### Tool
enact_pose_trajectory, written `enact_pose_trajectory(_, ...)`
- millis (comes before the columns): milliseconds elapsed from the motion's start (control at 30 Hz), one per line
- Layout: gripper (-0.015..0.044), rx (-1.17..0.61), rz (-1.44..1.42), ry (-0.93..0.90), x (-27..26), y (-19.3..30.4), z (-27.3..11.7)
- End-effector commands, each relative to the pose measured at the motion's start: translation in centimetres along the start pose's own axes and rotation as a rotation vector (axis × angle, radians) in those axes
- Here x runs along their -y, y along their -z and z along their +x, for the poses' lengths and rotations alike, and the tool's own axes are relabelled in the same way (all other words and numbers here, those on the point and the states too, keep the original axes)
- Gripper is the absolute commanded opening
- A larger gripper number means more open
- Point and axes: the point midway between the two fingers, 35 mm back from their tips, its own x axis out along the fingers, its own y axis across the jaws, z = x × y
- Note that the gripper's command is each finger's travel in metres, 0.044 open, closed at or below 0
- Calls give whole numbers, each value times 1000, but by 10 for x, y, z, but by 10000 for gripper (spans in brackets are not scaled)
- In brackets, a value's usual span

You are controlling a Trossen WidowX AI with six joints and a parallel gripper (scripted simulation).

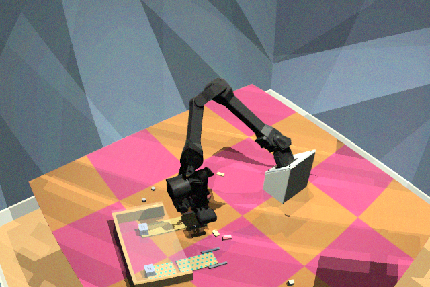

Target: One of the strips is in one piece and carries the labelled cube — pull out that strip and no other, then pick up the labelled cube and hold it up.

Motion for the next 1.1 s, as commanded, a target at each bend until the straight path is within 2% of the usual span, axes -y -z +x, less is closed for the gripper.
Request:
enact_pose_trajectory(0, 0, -17, -3, 1, 0, 12, 4)
enact_pose_trajectory(1067, 0, -20, -5, 1, -2, 61, 4)
